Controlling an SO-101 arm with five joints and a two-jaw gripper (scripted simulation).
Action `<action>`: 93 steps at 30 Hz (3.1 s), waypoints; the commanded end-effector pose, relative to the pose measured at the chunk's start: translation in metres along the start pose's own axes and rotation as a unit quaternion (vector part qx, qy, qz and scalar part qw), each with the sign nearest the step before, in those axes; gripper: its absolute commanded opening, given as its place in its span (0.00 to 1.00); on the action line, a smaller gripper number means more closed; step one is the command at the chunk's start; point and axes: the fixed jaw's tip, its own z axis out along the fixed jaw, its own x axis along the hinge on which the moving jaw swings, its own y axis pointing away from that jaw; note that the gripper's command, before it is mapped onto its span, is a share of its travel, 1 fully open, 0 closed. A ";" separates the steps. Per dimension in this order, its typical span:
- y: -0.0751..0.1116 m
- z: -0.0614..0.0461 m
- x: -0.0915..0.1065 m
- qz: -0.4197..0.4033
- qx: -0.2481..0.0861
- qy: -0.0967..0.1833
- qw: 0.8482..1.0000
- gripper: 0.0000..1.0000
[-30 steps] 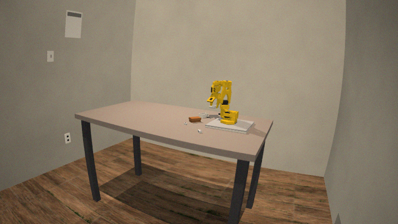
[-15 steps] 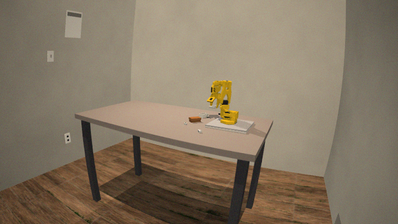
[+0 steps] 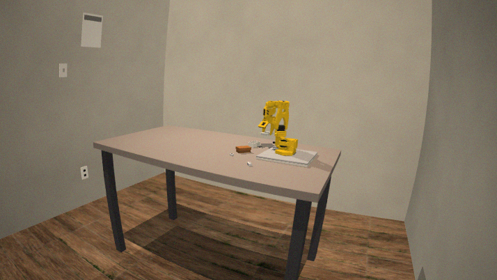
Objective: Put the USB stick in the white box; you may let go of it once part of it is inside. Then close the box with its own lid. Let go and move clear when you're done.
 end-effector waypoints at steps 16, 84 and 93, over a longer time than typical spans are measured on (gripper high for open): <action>0.001 0.029 0.000 -0.001 -0.007 -0.006 1.000 0.23; 0.009 0.067 -0.006 -0.001 -0.007 -0.006 1.000 0.23; 0.009 0.067 -0.006 -0.001 -0.007 -0.006 1.000 0.23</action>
